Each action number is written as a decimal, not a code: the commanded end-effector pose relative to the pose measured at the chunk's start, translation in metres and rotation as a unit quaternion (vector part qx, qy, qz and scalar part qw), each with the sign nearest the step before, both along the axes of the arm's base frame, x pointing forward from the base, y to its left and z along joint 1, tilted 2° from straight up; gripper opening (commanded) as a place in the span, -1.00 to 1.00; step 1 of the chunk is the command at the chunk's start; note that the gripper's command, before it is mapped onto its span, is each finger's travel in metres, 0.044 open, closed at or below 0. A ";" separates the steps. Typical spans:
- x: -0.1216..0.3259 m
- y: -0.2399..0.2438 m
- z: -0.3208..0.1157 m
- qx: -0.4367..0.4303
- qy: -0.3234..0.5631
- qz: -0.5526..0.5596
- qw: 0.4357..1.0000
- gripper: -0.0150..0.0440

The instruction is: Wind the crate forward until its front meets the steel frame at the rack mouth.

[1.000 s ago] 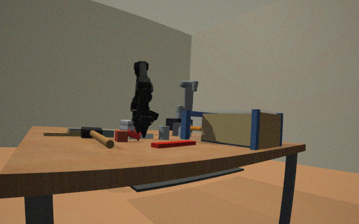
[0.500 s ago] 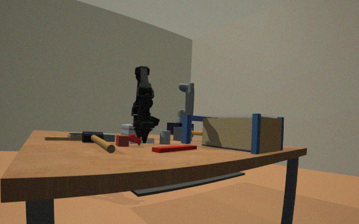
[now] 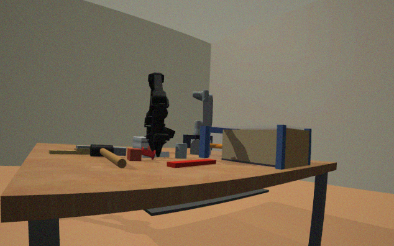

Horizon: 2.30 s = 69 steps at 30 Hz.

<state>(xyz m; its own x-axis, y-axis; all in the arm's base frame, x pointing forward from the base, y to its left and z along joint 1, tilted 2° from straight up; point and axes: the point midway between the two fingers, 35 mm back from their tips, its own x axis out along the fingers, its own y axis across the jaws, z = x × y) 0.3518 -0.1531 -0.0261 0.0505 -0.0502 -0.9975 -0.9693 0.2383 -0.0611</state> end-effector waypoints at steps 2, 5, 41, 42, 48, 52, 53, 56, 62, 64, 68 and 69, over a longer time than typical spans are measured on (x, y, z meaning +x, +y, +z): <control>0.000 0.000 0.000 0.000 0.000 0.000 1.000 0.41; 0.000 0.000 0.000 0.000 0.000 0.000 1.000 0.34; 0.000 0.000 0.000 0.000 0.000 0.000 1.000 -0.49; 0.000 0.000 0.000 0.000 0.000 0.000 1.000 -0.49; 0.007 -0.001 0.054 0.000 0.001 0.000 1.000 -0.49; 0.002 0.004 0.125 0.000 0.004 0.000 1.000 -0.49; -0.001 0.005 0.139 0.000 0.004 0.000 1.000 -0.49; -0.006 0.008 0.157 0.000 0.005 0.000 1.000 -0.49; -0.001 0.011 0.159 -0.004 -0.010 0.010 1.000 -0.49; 0.001 0.019 0.159 -0.005 -0.010 0.026 1.000 -0.49; 0.007 0.044 0.160 -0.007 -0.012 0.072 0.997 -0.49; 0.008 0.050 0.160 -0.007 -0.012 0.083 0.996 -0.49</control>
